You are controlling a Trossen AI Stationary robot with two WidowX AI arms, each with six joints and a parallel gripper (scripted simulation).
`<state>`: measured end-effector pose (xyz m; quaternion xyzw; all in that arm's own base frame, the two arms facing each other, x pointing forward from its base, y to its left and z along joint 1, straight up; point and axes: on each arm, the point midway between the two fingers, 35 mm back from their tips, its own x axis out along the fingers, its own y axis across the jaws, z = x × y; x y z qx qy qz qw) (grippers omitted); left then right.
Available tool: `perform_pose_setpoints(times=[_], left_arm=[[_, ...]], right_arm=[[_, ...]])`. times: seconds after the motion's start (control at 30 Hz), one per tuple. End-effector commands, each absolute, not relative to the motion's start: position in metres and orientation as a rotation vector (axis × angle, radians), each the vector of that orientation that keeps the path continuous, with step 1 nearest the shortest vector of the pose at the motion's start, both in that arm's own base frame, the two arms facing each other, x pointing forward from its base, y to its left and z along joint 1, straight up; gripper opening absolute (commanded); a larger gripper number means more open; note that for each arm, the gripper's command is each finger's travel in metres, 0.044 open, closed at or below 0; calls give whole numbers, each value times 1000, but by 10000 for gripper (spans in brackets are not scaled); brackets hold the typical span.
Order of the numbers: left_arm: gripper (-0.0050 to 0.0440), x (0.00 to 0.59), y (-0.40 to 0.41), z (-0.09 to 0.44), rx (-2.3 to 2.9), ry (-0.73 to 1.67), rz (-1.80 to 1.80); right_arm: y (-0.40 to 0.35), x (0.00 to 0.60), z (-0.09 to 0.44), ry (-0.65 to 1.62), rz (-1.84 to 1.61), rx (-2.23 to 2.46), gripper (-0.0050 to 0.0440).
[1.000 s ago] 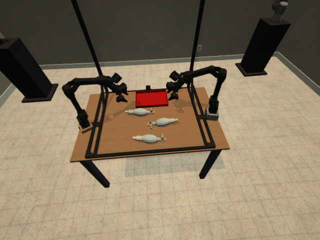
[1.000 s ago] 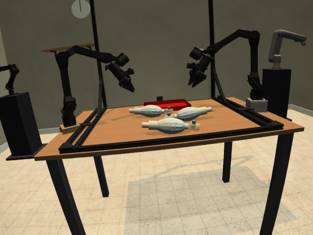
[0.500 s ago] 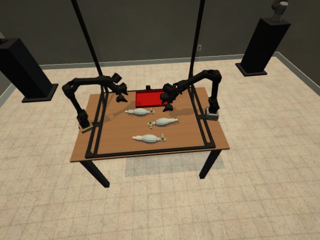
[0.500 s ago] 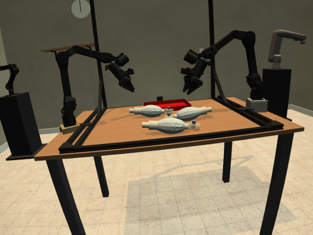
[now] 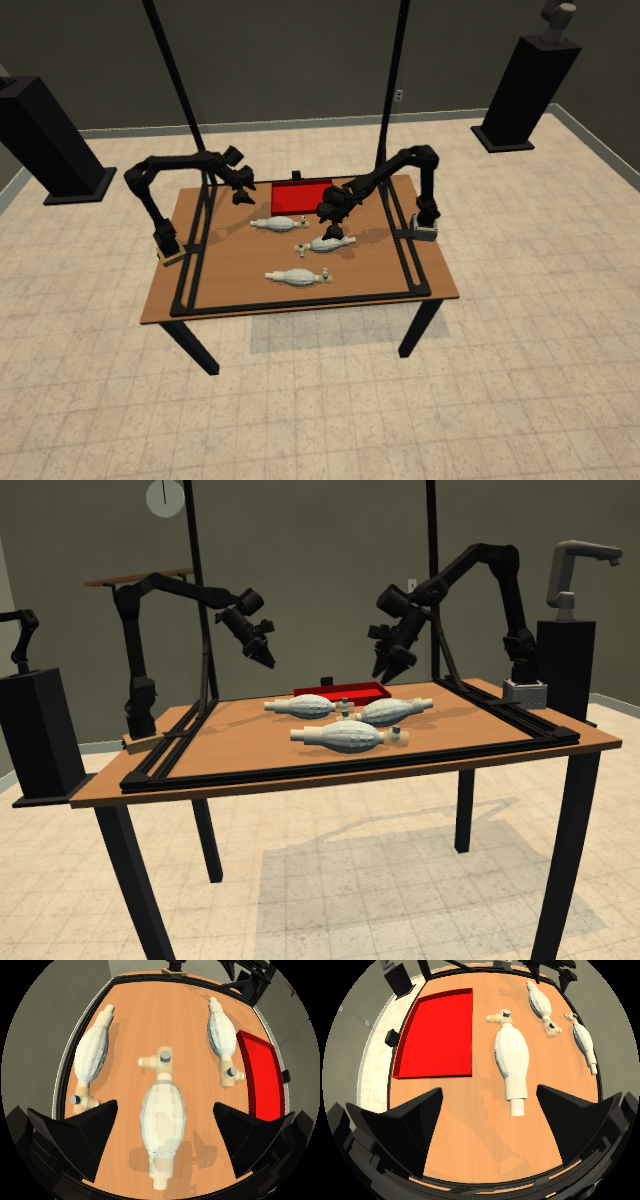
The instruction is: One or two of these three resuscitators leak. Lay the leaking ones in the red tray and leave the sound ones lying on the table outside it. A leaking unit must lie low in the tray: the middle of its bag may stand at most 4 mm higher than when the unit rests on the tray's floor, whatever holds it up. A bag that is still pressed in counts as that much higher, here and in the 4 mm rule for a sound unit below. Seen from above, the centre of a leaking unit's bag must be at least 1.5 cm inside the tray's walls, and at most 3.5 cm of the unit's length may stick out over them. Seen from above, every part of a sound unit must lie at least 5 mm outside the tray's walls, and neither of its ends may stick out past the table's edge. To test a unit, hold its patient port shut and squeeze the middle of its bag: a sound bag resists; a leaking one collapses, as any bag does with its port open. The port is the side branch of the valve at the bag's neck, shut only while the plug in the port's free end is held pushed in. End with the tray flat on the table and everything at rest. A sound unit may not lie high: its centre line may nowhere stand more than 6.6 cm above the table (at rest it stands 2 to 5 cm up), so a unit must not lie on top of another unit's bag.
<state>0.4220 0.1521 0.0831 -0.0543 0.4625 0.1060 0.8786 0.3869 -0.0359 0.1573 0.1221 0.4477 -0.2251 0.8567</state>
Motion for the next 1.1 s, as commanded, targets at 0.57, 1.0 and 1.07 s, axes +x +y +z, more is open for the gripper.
perform_pose_setpoints(times=[0.57,1.0,1.07], left_arm=[[440,423,152,83,-113,963,219],[440,423,152,83,-113,963,219],[440,423,152,83,-113,963,219]], right_arm=[[-162,443,133,960,-483,270,409],[-286,459,108,915,-467,249,409],[-286,459,108,915,-467,249,409]])
